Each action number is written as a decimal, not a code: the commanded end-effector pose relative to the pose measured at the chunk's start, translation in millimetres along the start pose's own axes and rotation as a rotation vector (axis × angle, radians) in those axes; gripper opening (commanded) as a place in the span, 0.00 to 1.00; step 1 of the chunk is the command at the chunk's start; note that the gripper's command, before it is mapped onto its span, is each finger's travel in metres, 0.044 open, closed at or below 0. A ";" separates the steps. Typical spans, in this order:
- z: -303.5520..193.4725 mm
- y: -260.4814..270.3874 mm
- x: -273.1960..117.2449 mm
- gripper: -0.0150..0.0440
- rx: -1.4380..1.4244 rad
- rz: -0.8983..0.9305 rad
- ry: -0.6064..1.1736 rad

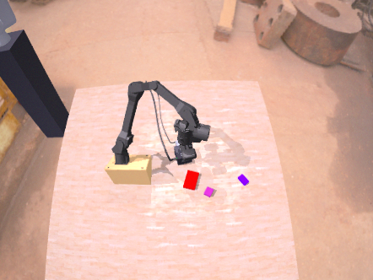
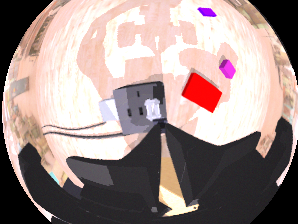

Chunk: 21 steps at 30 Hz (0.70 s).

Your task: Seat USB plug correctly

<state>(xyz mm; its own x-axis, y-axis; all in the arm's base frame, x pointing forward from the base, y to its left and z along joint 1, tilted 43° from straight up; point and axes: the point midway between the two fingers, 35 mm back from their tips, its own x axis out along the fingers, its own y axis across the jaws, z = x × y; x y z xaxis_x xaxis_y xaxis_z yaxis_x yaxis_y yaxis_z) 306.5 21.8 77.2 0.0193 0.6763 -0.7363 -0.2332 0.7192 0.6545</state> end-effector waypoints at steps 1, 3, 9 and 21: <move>-0.1 -0.1 0.1 0.25 -0.095 0.000 0.000; -0.1 -0.1 0.1 0.25 -0.147 0.000 0.000; -0.1 -0.1 0.1 0.25 -0.304 0.000 0.000; -0.1 -0.1 0.1 0.25 -0.618 0.000 0.000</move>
<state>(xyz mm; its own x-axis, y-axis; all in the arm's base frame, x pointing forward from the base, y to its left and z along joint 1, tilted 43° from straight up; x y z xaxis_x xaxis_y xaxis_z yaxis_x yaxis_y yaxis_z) 306.5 21.8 77.1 0.0192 0.6763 -0.7363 -0.7062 0.5305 0.4688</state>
